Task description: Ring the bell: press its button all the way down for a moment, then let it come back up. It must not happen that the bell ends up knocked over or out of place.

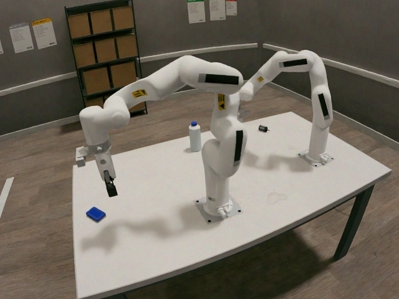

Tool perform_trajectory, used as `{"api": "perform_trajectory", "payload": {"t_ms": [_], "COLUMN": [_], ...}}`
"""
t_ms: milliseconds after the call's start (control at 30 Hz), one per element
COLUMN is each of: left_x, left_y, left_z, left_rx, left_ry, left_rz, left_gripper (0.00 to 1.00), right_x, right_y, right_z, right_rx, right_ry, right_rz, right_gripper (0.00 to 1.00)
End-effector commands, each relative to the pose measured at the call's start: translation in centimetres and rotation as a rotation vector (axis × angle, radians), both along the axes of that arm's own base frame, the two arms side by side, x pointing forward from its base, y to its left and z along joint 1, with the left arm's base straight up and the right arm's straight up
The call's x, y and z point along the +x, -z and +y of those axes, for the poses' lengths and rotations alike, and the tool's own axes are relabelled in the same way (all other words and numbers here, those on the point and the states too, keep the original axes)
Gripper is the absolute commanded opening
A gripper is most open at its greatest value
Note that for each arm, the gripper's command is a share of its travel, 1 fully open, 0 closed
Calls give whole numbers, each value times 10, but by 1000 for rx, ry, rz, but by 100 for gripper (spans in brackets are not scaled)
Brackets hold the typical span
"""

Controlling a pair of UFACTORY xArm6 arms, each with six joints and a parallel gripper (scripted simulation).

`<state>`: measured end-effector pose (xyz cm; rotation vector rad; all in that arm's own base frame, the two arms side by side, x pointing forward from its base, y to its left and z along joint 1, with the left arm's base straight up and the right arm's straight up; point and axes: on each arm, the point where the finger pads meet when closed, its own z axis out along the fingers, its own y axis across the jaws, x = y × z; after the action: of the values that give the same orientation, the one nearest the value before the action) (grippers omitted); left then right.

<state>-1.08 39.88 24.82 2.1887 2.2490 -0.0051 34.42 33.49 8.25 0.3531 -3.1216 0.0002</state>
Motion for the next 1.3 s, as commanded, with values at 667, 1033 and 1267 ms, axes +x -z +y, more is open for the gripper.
{"api": "perform_trajectory", "payload": {"t_ms": [667, 1033, 1267], "left_x": [0, 0, 0], "left_y": [-2, -2, -2], "left_z": [1, 1, 1], "left_rx": [5, 5, 5], "left_ry": [0, 0, 0], "left_rz": [0, 0, 0], "left_gripper": [100, 100, 100], "right_x": [1, 1, 1], "right_y": [-1, -2, -11], "right_z": [1, 1, 1], "right_rx": [3, 3, 3], "right_ry": [0, 0, 0], "right_rz": [-3, -3, -3], "right_gripper": [0, 0, 0]}}
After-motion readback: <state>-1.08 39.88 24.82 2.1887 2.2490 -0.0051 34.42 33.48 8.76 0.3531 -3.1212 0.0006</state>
